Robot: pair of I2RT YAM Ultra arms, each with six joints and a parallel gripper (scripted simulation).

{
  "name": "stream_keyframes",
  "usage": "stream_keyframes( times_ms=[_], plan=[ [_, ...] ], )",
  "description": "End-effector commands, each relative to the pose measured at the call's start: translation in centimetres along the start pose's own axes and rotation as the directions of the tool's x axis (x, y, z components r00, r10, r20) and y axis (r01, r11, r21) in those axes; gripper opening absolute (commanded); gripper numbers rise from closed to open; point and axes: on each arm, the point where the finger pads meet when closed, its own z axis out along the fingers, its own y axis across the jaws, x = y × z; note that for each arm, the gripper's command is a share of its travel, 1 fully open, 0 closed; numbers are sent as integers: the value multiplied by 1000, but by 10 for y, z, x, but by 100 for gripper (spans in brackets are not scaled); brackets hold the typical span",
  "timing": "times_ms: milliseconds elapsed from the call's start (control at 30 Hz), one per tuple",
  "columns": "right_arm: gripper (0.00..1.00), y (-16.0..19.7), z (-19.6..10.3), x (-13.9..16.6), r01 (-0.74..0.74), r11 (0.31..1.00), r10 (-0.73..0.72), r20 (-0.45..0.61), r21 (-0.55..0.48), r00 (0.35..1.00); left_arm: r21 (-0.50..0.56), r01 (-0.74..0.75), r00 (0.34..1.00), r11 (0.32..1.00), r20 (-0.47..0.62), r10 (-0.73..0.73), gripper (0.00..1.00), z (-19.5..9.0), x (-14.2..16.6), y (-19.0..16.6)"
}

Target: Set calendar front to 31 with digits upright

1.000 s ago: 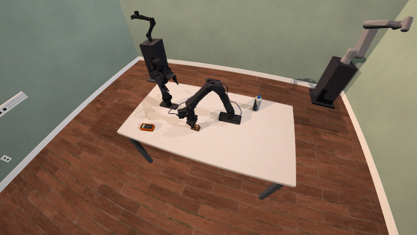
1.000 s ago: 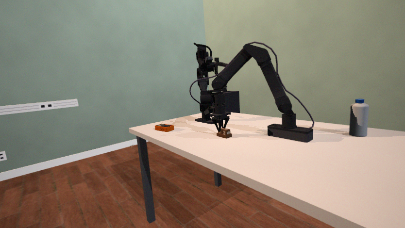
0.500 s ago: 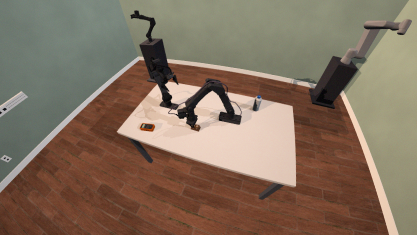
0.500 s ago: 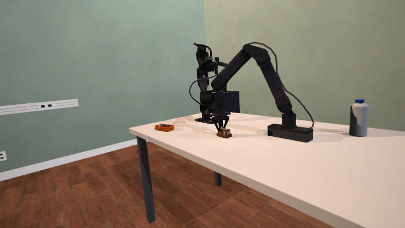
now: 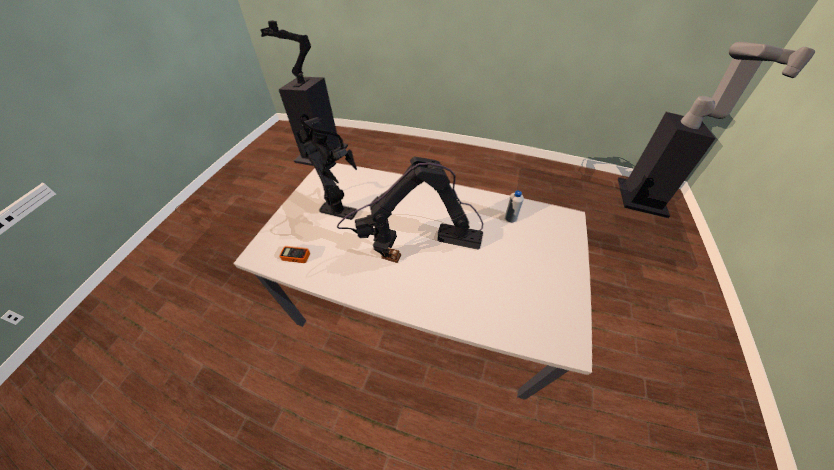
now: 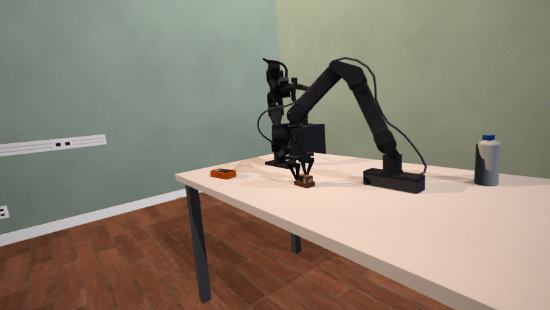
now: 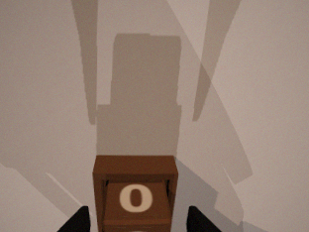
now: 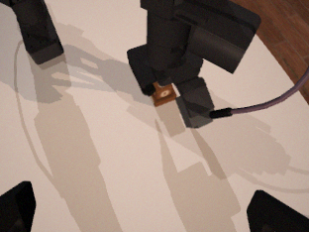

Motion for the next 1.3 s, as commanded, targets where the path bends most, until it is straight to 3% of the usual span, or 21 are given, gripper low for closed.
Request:
stream_keyframes(
  times_ms=[0, 533, 567, 733, 933, 1067, 1200, 1233, 1267],
  plan=[
    [100, 0, -4, -7, 0, 1000, -1, 21, 3, 1000, -23, 2, 999, 1000, 37, -1, 56, -16, -12, 3],
    [100, 0, -4, -7, 0, 1000, -1, 21, 3, 1000, -39, -4, 998, 999, 62, 6, 56, -42, -14, 1],
    [100, 0, -4, -7, 0, 1000, -1, 21, 3, 1000, -33, 1, 998, 999, 56, 0, 64, -40, -11, 7],
    [100, 0, -4, -7, 0, 1000, -1, 21, 3, 1000, -39, 6, 998, 999, 63, -3, 64, -59, -8, 13],
    [100, 0, -4, -7, 0, 1000, -1, 21, 3, 1000, -42, -1, 998, 999, 61, 3, 64, -105, -6, 9],
    [100, 0, -4, -7, 0, 1000, -1, 21, 3, 1000, -13, -5, 1000, 1000, 21, 5, 64, -87, -4, 1],
    [100, 0, -4, -7, 0, 1000, -1, 21, 3, 1000, -8, -5, 1000, 1000, 14, 5, 64, -87, -4, 0],
    [100, 0, -4, -7, 0, 1000, -1, 21, 3, 1000, -18, 5, 999, 1000, 31, -5, 75, -88, -7, 2],
    [100, 0, -4, -7, 0, 1000, -1, 21, 3, 1000, -18, 5, 999, 1000, 31, -5, 75, -88, -7, 2]
  ],
)
